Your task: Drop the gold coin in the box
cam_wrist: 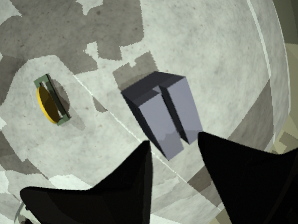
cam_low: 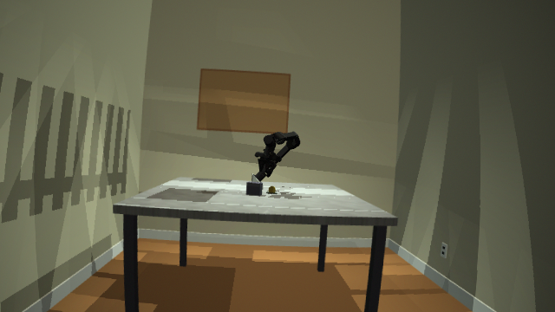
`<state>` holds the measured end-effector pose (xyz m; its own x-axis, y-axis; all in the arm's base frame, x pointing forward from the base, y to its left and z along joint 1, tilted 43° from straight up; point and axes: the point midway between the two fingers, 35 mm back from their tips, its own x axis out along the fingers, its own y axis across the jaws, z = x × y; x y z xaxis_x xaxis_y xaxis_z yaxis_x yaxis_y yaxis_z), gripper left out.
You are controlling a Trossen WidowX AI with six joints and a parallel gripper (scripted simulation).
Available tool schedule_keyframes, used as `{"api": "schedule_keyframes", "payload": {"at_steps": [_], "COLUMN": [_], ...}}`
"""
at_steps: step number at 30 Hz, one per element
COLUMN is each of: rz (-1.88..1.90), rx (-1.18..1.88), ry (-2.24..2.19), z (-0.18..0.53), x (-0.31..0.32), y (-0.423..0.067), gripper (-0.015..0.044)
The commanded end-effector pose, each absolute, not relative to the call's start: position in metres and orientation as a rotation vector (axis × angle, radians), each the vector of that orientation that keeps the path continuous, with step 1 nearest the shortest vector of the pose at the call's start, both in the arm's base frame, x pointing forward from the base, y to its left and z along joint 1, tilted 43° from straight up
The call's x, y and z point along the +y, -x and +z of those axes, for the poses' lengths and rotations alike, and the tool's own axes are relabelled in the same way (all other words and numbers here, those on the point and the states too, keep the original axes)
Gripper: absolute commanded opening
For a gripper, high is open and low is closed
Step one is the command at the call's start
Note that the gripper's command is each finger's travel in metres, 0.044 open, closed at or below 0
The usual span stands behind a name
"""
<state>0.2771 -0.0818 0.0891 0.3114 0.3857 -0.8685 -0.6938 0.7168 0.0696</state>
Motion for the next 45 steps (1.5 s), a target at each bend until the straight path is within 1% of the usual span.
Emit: {"api": "schedule_keyframes", "payload": {"at_steps": [1,11,16,23,45], "rz": [1.175,1.192,1.192,1.192,1.191], "rx": [0.925,0.918,0.916,0.915,0.916], "ry": [0.285,0.28,0.279,0.279,0.28], "z": [0.114,0.118,0.094,0.083,0.06], "x": [-0.023,-0.018,0.004,0.016,0.037], "y": [-0.228,-0.226,-0.229,-0.23,-0.233], "gripper": [0.0161,0.0161,0.0161,0.0161,0.0161]}}
